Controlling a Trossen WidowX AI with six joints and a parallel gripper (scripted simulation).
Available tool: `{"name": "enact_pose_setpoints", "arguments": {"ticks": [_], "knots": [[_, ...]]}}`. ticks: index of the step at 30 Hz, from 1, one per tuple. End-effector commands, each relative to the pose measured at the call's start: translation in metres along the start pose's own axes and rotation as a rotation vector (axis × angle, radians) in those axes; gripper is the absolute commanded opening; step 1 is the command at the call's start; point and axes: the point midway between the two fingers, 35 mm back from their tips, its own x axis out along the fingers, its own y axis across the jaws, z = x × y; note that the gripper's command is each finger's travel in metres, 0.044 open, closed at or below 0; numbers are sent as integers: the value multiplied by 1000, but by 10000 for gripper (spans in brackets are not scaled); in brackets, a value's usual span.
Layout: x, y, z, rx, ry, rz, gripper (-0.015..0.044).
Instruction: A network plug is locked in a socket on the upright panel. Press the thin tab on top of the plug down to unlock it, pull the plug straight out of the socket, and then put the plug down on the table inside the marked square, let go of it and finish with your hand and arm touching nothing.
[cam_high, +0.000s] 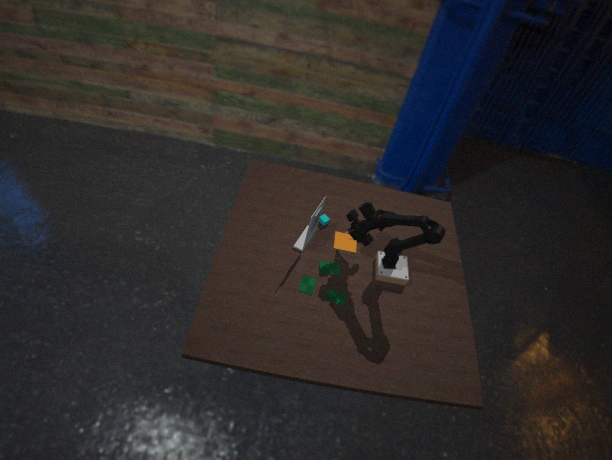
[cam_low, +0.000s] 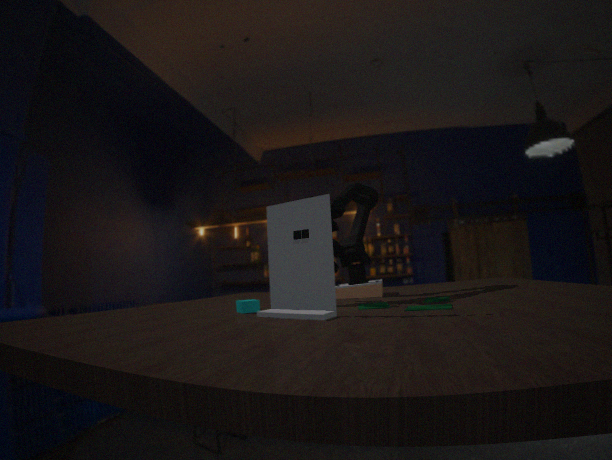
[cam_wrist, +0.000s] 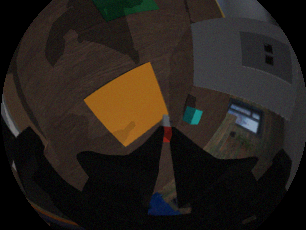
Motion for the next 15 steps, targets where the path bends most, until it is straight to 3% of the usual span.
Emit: {"name": "enact_pose_setpoints", "arguments": {"ticks": [1, 15], "knots": [[4, 3, 0, 7, -2, 8, 0], [22, 12, 0, 2, 4, 9, 0]]}}
